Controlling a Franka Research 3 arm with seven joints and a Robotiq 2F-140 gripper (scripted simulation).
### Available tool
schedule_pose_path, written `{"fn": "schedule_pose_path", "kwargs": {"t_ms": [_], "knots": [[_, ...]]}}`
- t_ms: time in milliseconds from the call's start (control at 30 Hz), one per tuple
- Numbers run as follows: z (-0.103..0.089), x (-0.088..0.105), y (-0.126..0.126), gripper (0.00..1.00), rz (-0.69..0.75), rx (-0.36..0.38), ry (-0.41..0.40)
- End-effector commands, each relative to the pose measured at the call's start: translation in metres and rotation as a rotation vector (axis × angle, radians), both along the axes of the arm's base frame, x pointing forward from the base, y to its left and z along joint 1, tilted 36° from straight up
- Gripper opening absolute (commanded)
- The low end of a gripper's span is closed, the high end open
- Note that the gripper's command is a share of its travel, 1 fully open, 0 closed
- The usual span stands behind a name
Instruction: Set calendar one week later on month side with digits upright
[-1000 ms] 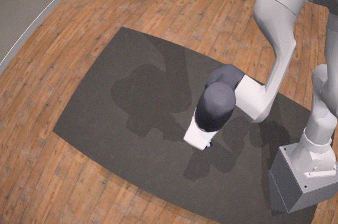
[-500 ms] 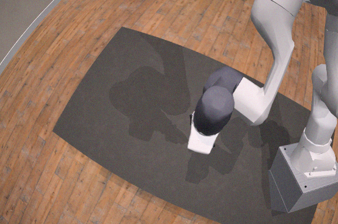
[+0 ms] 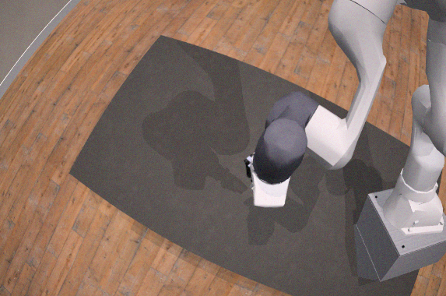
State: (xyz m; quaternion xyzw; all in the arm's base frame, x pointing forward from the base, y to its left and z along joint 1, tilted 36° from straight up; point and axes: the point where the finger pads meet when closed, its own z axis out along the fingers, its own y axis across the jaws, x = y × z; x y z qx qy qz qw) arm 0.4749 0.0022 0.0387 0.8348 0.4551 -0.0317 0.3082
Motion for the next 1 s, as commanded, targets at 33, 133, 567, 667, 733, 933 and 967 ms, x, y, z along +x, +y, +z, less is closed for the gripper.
{"fn": "schedule_pose_path", "kwargs": {"t_ms": [33, 133, 567, 667, 733, 933, 967], "knots": [[-0.0019, 0.0009, 0.0012, 0.16, 0.146, -0.040, 0.115], [-0.0027, 0.0012, 0.0024, 0.16, 0.173, -0.047, 0.133], [-0.0036, 0.0015, 0.0037, 0.16, 0.201, -0.054, 0.151], [-0.0036, 0.0015, 0.0036, 0.16, 0.201, -0.054, 0.151], [-0.0036, 0.0015, 0.0036, 0.16, 0.201, -0.054, 0.151], [-0.0079, 0.0027, 0.0008, 0.16, 0.201, -0.054, 0.152], [-0.0097, 0.0032, -0.0005, 0.16, 0.201, -0.054, 0.152]]}}
